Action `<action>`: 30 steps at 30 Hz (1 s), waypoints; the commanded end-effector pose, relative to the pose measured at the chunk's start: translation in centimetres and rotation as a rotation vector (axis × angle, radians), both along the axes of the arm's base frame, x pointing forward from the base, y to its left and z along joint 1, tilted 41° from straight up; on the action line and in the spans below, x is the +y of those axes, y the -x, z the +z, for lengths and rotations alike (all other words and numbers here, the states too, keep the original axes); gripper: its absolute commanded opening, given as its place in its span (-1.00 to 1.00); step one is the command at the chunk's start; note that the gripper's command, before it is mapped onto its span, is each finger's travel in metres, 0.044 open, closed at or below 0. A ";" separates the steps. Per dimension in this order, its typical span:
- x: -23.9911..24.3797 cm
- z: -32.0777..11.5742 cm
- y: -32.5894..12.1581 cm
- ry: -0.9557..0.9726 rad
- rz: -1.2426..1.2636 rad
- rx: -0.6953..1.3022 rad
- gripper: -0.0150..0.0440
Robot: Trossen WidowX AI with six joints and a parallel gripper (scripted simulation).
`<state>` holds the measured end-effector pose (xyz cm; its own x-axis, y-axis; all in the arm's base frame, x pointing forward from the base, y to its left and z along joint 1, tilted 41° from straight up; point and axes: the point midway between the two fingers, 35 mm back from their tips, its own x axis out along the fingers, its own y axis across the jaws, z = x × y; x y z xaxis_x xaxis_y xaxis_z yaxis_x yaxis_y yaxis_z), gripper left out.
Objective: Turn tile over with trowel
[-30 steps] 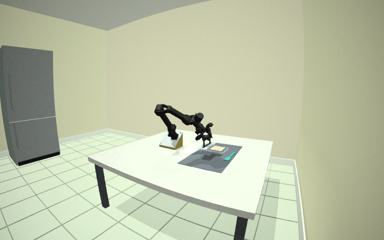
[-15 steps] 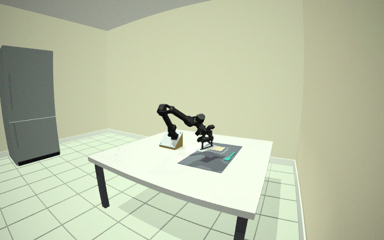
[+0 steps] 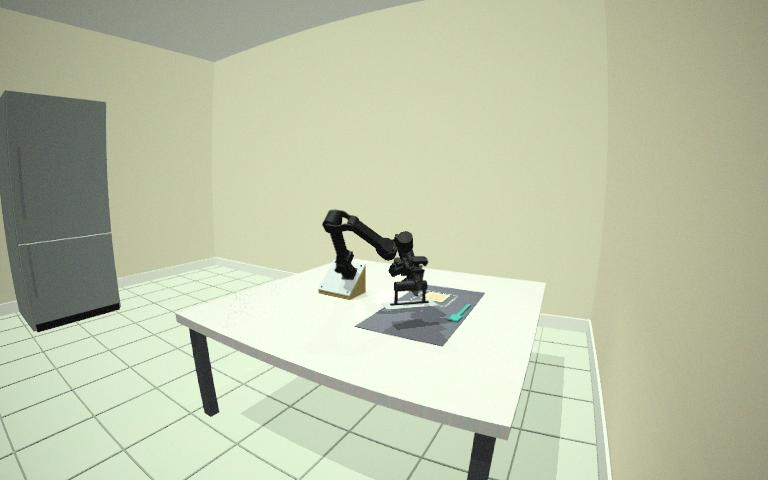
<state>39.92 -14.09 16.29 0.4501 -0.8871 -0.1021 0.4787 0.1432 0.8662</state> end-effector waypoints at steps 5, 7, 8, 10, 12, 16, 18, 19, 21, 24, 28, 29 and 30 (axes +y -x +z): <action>-2.9 1.8 0.2 0.016 -0.177 -0.173 -0.49; -3.7 2.1 0.4 0.019 -0.222 -0.215 -0.49; -4.0 2.2 0.5 0.020 -0.245 -0.236 -0.49; -4.7 2.4 0.8 0.022 -0.291 -0.278 -0.49; -5.4 2.6 1.0 0.024 -0.337 -0.320 -0.49; -6.8 2.9 1.8 0.027 -0.434 -0.412 -0.49; -7.4 2.9 2.2 0.027 -0.483 -0.459 -0.49; -7.8 2.9 2.4 0.027 -0.508 -0.483 -0.49; -8.3 2.8 2.8 0.027 -0.551 -0.525 -0.49; -8.5 2.8 2.9 0.027 -0.567 -0.540 -0.49; -8.5 2.8 2.9 0.027 -0.567 -0.540 -0.49; -8.6 2.8 2.9 0.027 -0.567 -0.540 -0.49; -8.7 2.7 2.9 0.027 -0.567 -0.540 -0.49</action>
<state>36.97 -22.74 18.95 -0.0873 -0.9958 0.0275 0.0112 0.0266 0.9996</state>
